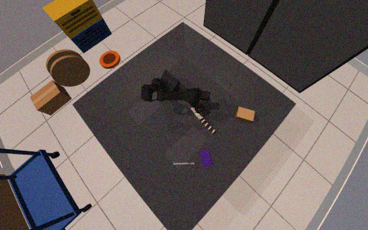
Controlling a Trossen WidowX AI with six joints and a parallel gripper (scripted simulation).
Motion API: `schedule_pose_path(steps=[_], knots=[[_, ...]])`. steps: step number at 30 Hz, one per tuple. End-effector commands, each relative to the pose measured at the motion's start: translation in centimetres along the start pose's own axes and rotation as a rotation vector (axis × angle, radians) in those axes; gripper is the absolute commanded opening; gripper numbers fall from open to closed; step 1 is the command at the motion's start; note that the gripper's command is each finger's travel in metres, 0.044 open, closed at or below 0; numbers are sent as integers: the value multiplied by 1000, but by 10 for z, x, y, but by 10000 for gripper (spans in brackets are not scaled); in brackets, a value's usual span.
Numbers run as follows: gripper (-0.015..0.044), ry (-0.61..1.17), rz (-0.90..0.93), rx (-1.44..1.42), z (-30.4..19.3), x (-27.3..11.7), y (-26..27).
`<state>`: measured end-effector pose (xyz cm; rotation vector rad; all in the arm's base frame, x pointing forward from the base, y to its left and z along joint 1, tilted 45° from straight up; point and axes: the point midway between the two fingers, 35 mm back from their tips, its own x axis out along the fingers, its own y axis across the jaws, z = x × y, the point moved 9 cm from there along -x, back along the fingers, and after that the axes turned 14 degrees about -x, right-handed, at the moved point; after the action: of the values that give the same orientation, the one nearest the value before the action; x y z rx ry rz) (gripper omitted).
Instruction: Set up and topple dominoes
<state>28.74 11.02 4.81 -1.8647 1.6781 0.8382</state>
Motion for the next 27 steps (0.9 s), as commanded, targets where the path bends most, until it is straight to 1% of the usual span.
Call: schedule_pose_path(steps=[1,6,27], knots=[[0,-1,5,15,-5,-19,-10],[0,14,35,43,-13,-35,-21],[0,14,35,43,-13,-35,-21]])
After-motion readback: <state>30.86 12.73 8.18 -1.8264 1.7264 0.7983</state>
